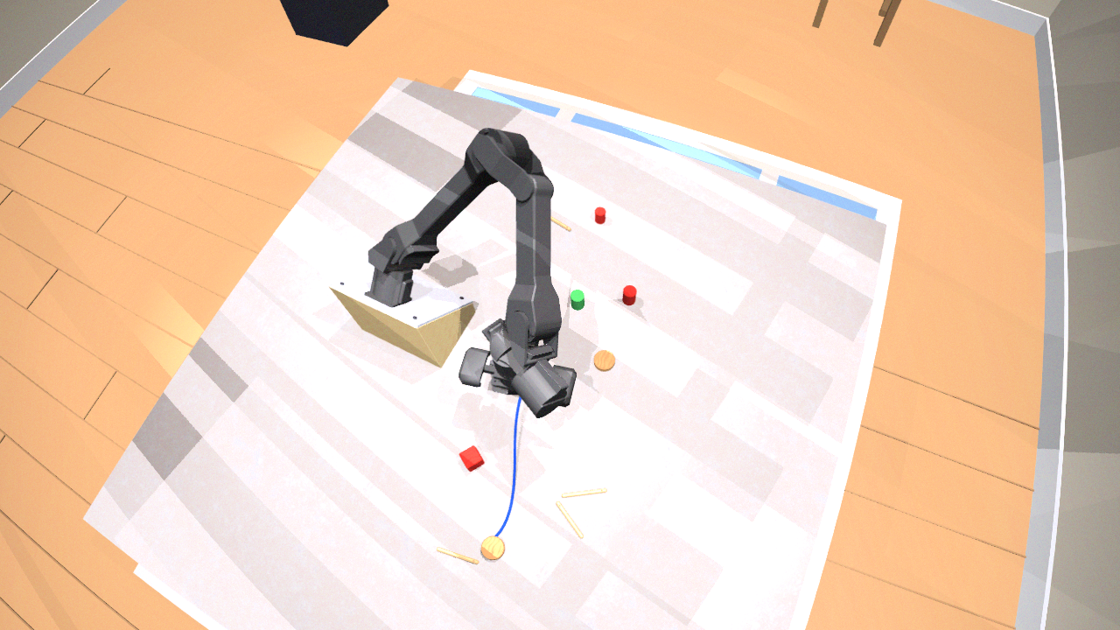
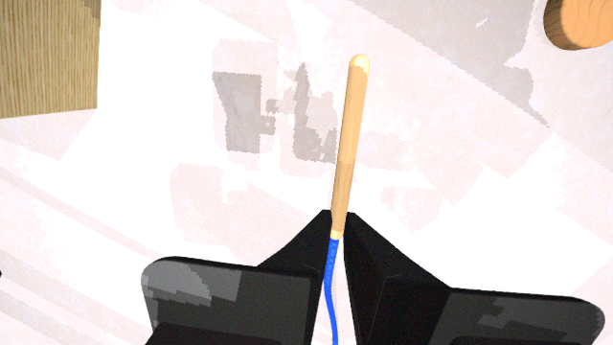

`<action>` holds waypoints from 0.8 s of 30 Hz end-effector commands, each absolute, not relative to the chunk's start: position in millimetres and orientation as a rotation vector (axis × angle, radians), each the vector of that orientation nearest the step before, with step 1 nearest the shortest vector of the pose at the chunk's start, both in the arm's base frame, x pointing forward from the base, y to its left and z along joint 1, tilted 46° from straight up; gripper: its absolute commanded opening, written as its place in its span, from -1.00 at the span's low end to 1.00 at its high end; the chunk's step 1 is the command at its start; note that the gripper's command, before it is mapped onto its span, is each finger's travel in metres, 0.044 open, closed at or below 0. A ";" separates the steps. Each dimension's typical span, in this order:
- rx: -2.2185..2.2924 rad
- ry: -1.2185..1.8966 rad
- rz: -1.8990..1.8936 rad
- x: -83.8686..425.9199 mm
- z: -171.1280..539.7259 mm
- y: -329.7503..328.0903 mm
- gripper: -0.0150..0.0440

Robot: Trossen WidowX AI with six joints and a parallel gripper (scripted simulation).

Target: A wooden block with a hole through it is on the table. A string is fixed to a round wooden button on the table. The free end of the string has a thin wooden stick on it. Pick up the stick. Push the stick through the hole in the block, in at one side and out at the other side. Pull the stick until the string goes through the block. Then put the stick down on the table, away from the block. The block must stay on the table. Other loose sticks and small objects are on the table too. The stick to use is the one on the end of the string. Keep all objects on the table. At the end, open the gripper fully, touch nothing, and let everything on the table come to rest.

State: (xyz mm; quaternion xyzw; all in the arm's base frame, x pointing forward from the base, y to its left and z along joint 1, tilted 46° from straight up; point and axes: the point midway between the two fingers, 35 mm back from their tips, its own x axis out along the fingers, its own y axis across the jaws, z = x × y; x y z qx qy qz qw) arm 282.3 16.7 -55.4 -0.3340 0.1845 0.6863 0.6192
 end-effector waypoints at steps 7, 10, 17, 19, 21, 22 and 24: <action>-0.468 0.705 1.452 286.7 -57.3 8.1 -0.49; -0.376 0.785 1.407 287.8 -57.5 6.0 -0.49; -0.161 0.964 1.290 290.1 -58.0 1.0 -0.49; -0.100 1.013 1.254 290.7 -58.2 -0.4 -0.49; -0.038 1.061 1.216 291.3 -58.3 -1.8 -0.49; -0.008 1.085 1.197 291.6 -58.4 -2.5 -0.49; 0.053 1.131 1.157 292.2 -58.5 -4.0 -0.49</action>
